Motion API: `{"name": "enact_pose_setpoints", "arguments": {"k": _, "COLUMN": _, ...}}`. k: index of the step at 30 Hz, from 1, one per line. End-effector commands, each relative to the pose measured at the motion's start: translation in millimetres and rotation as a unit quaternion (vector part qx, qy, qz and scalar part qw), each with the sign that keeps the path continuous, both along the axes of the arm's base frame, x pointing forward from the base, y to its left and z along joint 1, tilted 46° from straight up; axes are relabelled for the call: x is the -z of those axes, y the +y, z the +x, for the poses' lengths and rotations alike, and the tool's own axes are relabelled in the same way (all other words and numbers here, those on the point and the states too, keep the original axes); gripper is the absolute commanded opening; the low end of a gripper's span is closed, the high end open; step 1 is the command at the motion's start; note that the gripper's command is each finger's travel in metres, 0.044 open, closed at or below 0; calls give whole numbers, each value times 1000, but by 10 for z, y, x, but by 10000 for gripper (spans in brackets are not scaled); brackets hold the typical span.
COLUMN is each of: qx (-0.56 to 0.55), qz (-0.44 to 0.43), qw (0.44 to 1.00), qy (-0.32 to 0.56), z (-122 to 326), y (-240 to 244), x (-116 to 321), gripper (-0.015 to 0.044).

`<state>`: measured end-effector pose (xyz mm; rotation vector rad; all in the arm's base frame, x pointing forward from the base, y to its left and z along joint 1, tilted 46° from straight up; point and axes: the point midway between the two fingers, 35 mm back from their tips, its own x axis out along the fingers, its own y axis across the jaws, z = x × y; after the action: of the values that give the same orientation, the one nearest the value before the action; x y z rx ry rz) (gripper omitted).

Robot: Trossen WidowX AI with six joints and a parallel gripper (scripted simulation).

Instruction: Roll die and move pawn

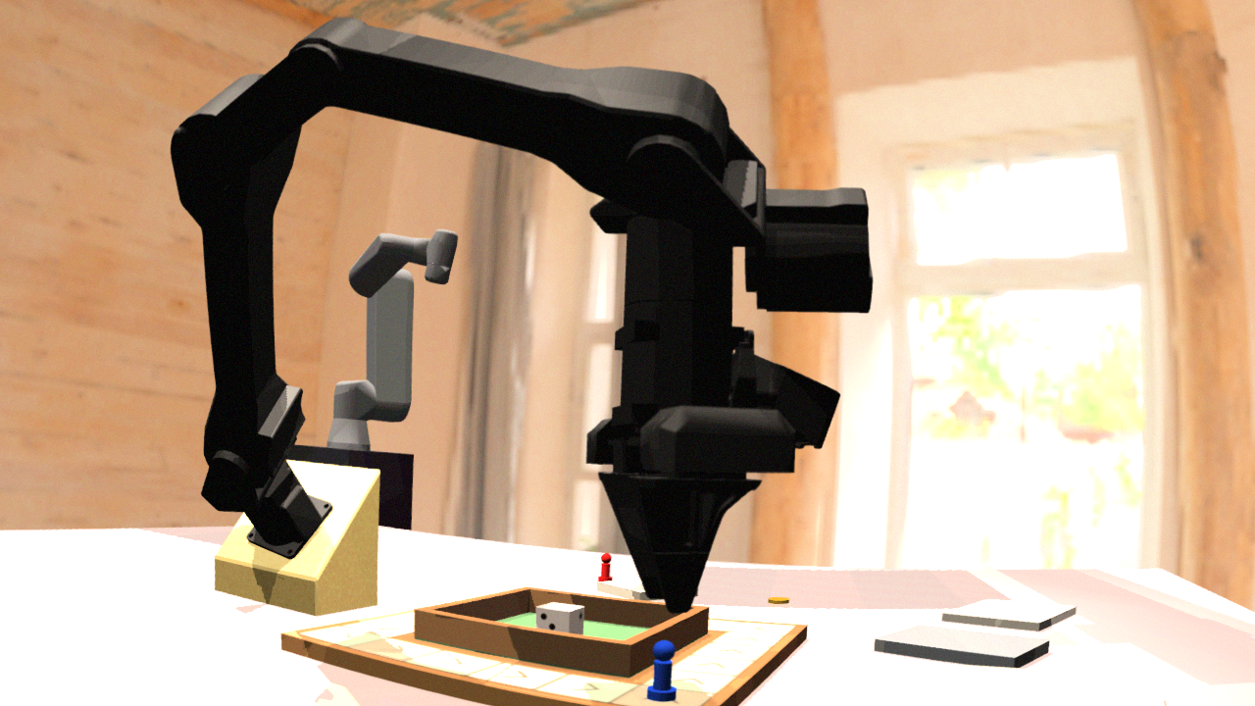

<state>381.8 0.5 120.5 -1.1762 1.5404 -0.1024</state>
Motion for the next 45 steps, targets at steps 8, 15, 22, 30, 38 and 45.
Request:
{"name": "enact_pose_setpoints", "arguments": {"k": 8, "qx": 0, "qz": -4, "qw": 1000, "qy": 4, "z": 19, "y": -114, "x": 125, "gripper": 200}}
{"name": "enact_pose_setpoints", "arguments": {"k": 15, "qx": 0, "qz": -4, "qw": 1000, "qy": 4, "z": 36, "y": -195, "x": 204, "gripper": 200}}
{"name": "enact_pose_setpoints", "arguments": {"k": 22, "qx": 0, "qz": -4, "qw": 1000, "qy": 4, "z": 50, "y": -277, "x": 283, "gripper": 200}}
{"name": "enact_pose_setpoints", "arguments": {"k": 30, "qx": 0, "qz": -5, "qw": 1000, "qy": 4, "z": 56, "y": -318, "x": 321, "gripper": 121}}
{"name": "enact_pose_setpoints", "arguments": {"k": 38, "qx": 0, "qz": -5, "qw": 1000, "qy": 4, "z": 56, "y": -318, "x": 321, "gripper": 29}}
{"name": "enact_pose_setpoints", "arguments": {"k": 45, "qx": -4, "qz": -5, "qw": 1000, "qy": 5, "z": 57, "y": -252, "x": 263, "gripper": 0}}
